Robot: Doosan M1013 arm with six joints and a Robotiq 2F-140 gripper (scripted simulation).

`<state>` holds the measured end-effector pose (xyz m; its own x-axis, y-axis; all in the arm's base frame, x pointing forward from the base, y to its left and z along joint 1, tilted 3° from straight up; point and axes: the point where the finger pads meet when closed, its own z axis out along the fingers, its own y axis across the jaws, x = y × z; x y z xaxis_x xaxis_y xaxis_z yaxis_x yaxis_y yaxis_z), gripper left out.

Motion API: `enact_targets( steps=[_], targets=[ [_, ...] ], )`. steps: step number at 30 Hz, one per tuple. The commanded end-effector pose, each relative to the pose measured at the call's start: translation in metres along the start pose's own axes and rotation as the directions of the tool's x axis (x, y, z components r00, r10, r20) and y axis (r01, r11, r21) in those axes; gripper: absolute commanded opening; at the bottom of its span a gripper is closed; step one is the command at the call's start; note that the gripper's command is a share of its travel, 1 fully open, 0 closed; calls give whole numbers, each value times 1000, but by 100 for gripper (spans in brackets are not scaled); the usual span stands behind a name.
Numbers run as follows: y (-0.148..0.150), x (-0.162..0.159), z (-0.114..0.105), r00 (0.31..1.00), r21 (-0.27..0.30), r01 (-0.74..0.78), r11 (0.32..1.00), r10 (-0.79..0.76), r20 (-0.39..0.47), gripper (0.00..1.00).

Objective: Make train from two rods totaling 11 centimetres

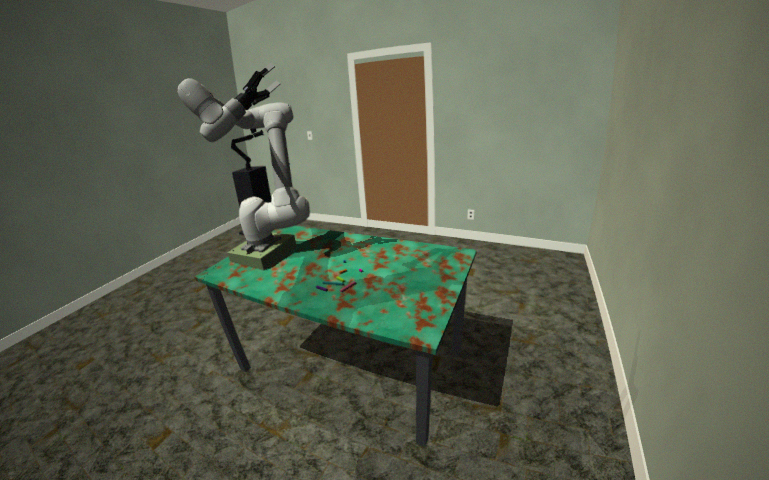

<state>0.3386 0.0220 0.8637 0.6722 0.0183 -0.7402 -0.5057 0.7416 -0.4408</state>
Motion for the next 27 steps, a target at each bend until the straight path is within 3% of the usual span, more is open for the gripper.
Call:
enact_targets(
  steps=[1,17,19,20,27],
  targets=[
    [-9,33,4,999,5,-17,1000,17,-51,100],
    [-10,179,-11,951,-37,-76,996,61,-304,100],
    [-10,179,-11,951,-37,-76,996,61,-304,100],
    [-6,205,-15,936,-54,-85,995,61,-348,100],
    [8,262,-26,895,-101,-104,989,48,-443,100]
  ],
)
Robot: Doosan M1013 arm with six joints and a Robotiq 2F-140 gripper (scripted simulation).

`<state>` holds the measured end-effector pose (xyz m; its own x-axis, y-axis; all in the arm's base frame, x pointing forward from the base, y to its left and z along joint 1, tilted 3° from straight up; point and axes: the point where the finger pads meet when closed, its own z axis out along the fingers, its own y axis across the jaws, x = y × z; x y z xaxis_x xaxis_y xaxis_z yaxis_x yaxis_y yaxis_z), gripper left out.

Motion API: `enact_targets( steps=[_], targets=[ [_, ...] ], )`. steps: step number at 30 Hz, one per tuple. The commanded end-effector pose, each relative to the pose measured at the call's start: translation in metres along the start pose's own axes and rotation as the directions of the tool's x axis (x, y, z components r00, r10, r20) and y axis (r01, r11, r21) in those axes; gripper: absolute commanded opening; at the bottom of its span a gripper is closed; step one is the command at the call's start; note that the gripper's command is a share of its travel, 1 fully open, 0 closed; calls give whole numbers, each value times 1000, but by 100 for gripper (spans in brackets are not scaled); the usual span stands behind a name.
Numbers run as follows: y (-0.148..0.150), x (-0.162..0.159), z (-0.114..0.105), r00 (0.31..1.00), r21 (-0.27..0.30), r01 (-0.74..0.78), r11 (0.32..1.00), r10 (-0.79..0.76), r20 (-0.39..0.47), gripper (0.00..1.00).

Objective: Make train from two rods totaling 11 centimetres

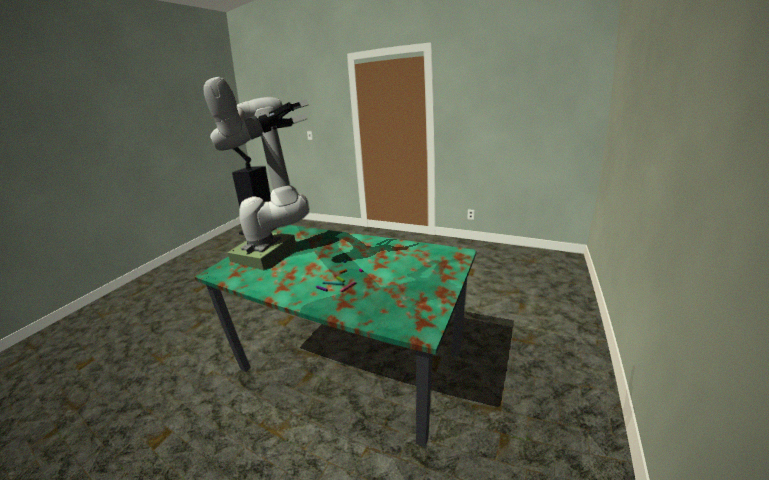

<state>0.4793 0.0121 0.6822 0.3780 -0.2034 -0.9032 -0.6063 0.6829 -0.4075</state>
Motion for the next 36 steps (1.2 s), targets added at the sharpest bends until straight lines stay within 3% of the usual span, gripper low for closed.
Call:
enact_targets(
  steps=[1,7,9,10,24,26,27,36],
  targets=[
    [6,42,12,997,-36,0,999,-3,-74,100],
    [20,95,21,986,-98,6,995,-22,-167,100],
    [20,95,21,986,-98,6,995,-22,-167,100],
    [29,120,24,977,-133,9,991,-37,-210,100],
    [79,235,28,913,-332,30,943,-161,-376,100],
    [79,235,28,913,-332,30,943,-161,-376,100],
    [92,259,27,894,-382,34,923,-199,-401,100],
    [131,327,16,833,-542,47,839,-332,-442,100]
  ],
)
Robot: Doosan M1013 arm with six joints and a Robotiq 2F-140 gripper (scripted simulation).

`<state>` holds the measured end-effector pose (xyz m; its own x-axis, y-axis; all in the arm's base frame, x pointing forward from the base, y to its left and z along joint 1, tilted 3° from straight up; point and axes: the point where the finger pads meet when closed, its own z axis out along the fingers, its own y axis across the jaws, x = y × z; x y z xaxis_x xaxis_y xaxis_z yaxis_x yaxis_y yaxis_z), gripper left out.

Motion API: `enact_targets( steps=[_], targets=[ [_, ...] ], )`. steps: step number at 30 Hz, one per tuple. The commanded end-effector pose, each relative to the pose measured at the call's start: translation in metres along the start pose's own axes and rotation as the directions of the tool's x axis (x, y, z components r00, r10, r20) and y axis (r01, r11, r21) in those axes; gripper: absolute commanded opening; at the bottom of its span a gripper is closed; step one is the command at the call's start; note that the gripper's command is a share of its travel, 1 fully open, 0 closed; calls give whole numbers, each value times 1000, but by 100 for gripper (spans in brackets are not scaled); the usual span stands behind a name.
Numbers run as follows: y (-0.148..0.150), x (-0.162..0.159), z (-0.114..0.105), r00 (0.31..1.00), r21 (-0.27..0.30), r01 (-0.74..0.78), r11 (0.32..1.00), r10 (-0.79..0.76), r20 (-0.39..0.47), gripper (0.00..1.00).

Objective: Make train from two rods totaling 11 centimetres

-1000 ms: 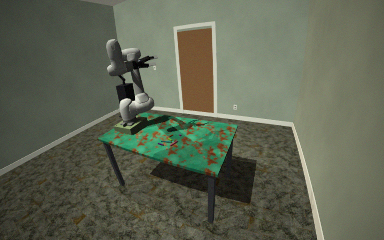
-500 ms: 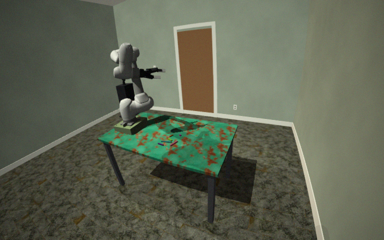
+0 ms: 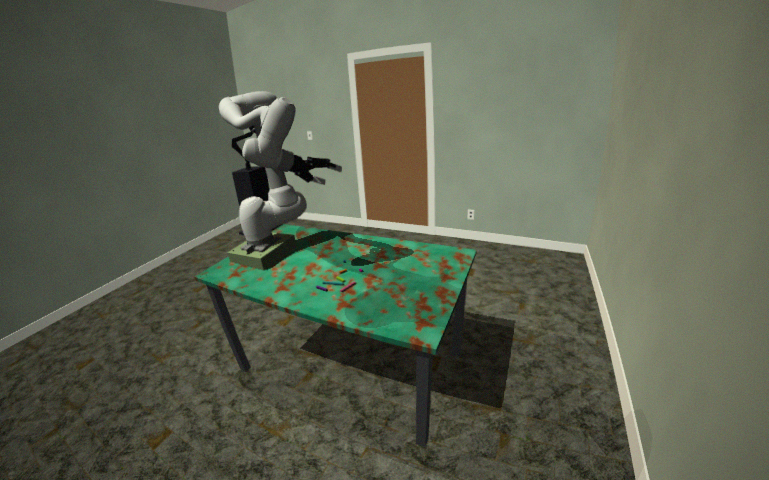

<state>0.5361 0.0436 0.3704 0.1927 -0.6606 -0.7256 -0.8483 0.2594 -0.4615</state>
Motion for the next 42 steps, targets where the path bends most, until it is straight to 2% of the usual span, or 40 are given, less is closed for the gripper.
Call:
enact_targets(
  steps=[1,5,7,8,11,16,22,24,25,32,39,41,42],
  targets=[
    [23,29,24,996,-86,56,995,-61,-61,100],
    [44,54,40,986,-168,111,980,-129,-102,100],
    [44,54,40,986,-168,111,980,-129,-102,100],
    [60,72,51,975,-232,153,961,-185,-125,100],
    [74,87,60,962,-287,190,939,-237,-139,100],
    [102,119,76,923,-406,269,874,-354,-150,100],
    [133,156,91,856,-543,364,757,-501,-125,100],
    [133,156,91,856,-543,364,757,-501,-125,100],
    [146,173,97,817,-601,406,689,-568,-99,100],
    [170,207,108,716,-707,490,510,-698,-9,100],
    [189,240,119,586,-777,560,288,-801,126,100],
    [189,240,119,586,-777,560,288,-801,126,100],
    [195,251,124,530,-790,581,194,-827,186,100]
  ],
)
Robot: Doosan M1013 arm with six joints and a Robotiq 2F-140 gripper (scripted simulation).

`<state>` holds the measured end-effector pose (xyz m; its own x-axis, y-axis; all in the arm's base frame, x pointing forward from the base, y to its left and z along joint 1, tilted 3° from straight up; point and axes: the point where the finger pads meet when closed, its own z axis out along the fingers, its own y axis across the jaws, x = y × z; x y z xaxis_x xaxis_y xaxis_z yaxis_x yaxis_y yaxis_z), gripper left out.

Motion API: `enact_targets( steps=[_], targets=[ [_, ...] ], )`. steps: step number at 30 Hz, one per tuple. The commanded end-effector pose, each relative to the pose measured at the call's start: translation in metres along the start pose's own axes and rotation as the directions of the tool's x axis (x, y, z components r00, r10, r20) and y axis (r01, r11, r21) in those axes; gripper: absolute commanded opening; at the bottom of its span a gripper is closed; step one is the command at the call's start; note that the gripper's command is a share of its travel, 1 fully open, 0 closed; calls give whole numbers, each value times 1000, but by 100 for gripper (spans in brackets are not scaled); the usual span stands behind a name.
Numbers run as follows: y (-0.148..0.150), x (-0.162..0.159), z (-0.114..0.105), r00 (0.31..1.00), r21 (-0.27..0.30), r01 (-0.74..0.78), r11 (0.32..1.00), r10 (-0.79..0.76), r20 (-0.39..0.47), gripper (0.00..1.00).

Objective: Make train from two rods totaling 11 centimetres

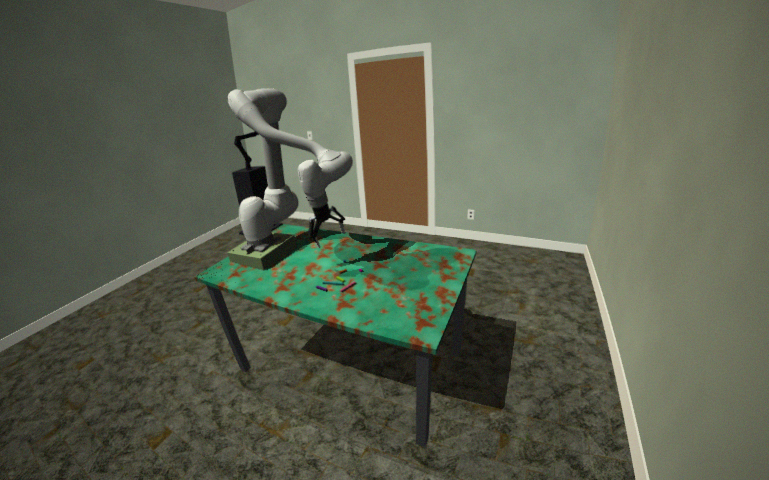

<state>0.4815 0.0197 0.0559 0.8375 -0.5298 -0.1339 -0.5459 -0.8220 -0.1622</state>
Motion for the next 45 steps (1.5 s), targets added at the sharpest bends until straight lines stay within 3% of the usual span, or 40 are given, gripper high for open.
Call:
enact_targets(
  steps=[1,13,45],
  targets=[
    [9,5,23,989,-84,142,986,-144,-18,100],
    [16,17,67,878,-237,465,853,-478,6,100],
    [16,18,69,871,-243,479,844,-492,9,100]
  ],
)
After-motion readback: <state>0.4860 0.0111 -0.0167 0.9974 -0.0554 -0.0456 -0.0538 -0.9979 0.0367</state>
